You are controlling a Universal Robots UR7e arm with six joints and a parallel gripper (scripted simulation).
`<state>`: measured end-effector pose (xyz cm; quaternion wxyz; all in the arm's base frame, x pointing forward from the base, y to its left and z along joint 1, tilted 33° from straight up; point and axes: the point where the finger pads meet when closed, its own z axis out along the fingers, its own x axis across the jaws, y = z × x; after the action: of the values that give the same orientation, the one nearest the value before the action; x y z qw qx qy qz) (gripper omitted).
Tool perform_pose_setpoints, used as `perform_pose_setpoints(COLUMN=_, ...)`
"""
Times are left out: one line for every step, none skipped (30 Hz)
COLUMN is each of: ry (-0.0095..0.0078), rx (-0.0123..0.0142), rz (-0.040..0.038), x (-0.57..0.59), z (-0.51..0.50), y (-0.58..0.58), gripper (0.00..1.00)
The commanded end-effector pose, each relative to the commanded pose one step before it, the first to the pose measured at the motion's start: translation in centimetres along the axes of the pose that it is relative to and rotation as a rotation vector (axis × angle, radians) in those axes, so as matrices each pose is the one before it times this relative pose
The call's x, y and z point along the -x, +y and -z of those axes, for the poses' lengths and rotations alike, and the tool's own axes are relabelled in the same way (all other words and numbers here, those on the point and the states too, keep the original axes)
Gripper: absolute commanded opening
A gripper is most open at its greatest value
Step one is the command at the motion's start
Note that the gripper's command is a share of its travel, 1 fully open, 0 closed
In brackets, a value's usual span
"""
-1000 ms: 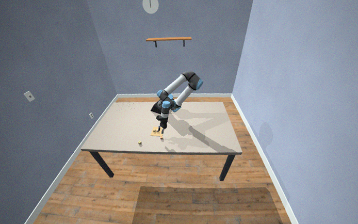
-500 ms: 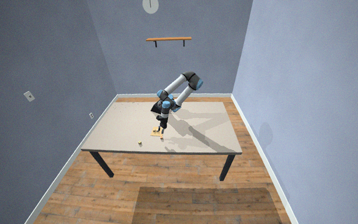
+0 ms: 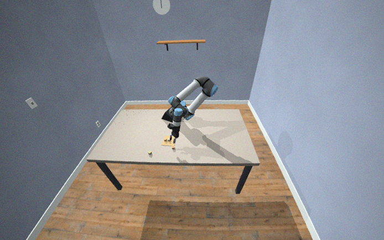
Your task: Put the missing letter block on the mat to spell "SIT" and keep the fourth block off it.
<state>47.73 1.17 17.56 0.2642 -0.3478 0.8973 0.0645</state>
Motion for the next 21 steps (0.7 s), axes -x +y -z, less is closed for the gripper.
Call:
perform_pose_setpoints(ry=-0.00043, rx=-0.00099, rz=0.0003, x=0.02, z=0.033, y=-0.036, gripper=1.0)
perform_pose_setpoints(ry=0.0, rx=0.0, rz=0.0, x=0.0, z=0.0, y=0.0, gripper=1.0)
perform_pose_setpoints(ry=0.0, rx=0.0, rz=0.0, x=0.0, z=0.0, y=0.0, gripper=1.0)
perform_pose_setpoints(ry=0.0, rx=0.0, rz=0.0, x=0.0, z=0.0, y=0.0, gripper=1.0)
perform_pose_setpoints(ry=0.0, rx=0.0, rz=0.0, x=0.0, z=0.0, y=0.0, gripper=1.0)
perform_pose_setpoints(ry=0.0, rx=0.0, rz=0.0, x=0.0, z=0.0, y=0.0, gripper=1.0)
perform_pose_setpoints(ry=0.00003, rx=0.0, rz=0.00001, x=-0.01, z=0.002, y=0.001, gripper=1.0)
perform_pose_setpoints(ry=0.00022, rx=0.00001, rz=0.00003, x=-0.068, z=0.015, y=0.003, gripper=1.0)
perform_pose_setpoints(ry=0.00054, rx=0.00003, rz=0.00008, x=-0.168, z=0.036, y=0.009, gripper=1.0)
perform_pose_setpoints(ry=0.00092, rx=0.00007, rz=0.00013, x=-0.295, z=0.062, y=0.018, gripper=1.0)
perform_pose_setpoints(ry=0.0013, rx=0.00011, rz=0.00018, x=-0.434, z=0.088, y=0.031, gripper=1.0)
perform_pose_setpoints(ry=0.00161, rx=0.00017, rz=0.00022, x=-0.574, z=0.111, y=0.051, gripper=1.0)
perform_pose_setpoints(ry=0.00179, rx=0.00024, rz=0.00023, x=-0.702, z=0.128, y=0.076, gripper=1.0)
perform_pose_setpoints(ry=0.0, rx=0.0, rz=0.0, x=0.0, z=0.0, y=0.0, gripper=1.0)
perform_pose_setpoints(ry=0.0, rx=0.0, rz=0.0, x=0.0, z=0.0, y=0.0, gripper=1.0)
perform_pose_setpoints(ry=0.00181, rx=0.00031, rz=0.00022, x=-0.81, z=0.135, y=0.108, gripper=1.0)
perform_pose_setpoints(ry=0.00165, rx=0.00037, rz=0.00019, x=-0.891, z=0.133, y=0.144, gripper=1.0)
perform_pose_setpoints(ry=0.00134, rx=0.0004, rz=0.00013, x=-0.941, z=0.122, y=0.18, gripper=1.0)
perform_pose_setpoints(ry=0.0009, rx=0.00039, rz=0.00007, x=-0.957, z=0.103, y=0.214, gripper=1.0)
perform_pose_setpoints(ry=0.0004, rx=0.00034, rz=0.0, x=-0.943, z=0.079, y=0.241, gripper=1.0)
perform_pose_setpoints(ry=-0.00012, rx=0.00024, rz=-0.00005, x=-0.899, z=0.053, y=0.259, gripper=1.0)
